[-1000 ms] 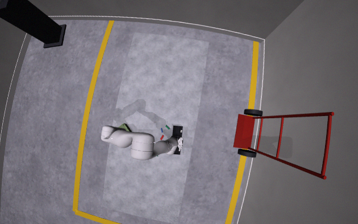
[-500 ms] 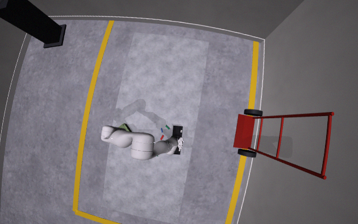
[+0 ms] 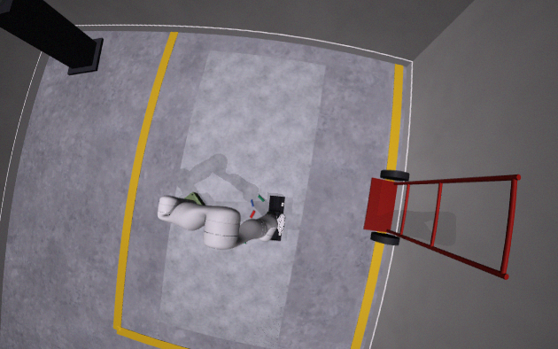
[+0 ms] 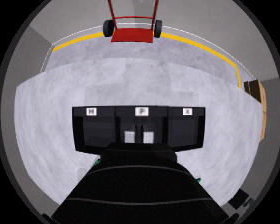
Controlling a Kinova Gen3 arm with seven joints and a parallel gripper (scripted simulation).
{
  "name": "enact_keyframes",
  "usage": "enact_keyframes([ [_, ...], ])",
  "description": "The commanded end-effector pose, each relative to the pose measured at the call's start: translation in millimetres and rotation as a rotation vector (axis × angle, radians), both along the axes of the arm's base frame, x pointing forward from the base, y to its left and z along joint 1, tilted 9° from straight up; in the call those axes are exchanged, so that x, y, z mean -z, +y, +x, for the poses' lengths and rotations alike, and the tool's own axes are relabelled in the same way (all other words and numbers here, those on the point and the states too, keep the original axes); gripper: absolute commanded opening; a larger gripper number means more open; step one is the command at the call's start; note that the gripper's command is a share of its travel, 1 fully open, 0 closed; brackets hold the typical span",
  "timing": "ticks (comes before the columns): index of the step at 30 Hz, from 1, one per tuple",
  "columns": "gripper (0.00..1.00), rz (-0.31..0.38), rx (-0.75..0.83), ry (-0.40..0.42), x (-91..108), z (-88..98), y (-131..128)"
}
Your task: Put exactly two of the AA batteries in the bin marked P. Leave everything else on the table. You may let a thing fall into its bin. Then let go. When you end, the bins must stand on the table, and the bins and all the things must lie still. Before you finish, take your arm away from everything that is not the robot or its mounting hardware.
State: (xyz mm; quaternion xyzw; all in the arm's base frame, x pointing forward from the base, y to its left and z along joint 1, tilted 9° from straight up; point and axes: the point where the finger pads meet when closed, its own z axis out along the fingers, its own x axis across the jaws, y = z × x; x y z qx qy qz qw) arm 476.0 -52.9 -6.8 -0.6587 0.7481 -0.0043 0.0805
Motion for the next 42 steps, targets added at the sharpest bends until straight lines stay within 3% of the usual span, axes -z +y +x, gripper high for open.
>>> enact_keyframes([
  [1, 0.31, -0.001, 0.0, -0.005, -5.0, 1.0, -0.6],
  [21, 0.31, -0.001, 0.0, -0.005, -28.7, -2.1, -3.0],
  [31, 0.31, -0.001, 0.0, -0.005, -58.3, -6.0, -6.0],
  [37, 0.31, -0.001, 0.0, -0.005, -58.3, -6.0, -6.0],
  [42, 0.31, -0.001, 0.0, -0.005, -61.1, -3.7, 18.8],
])
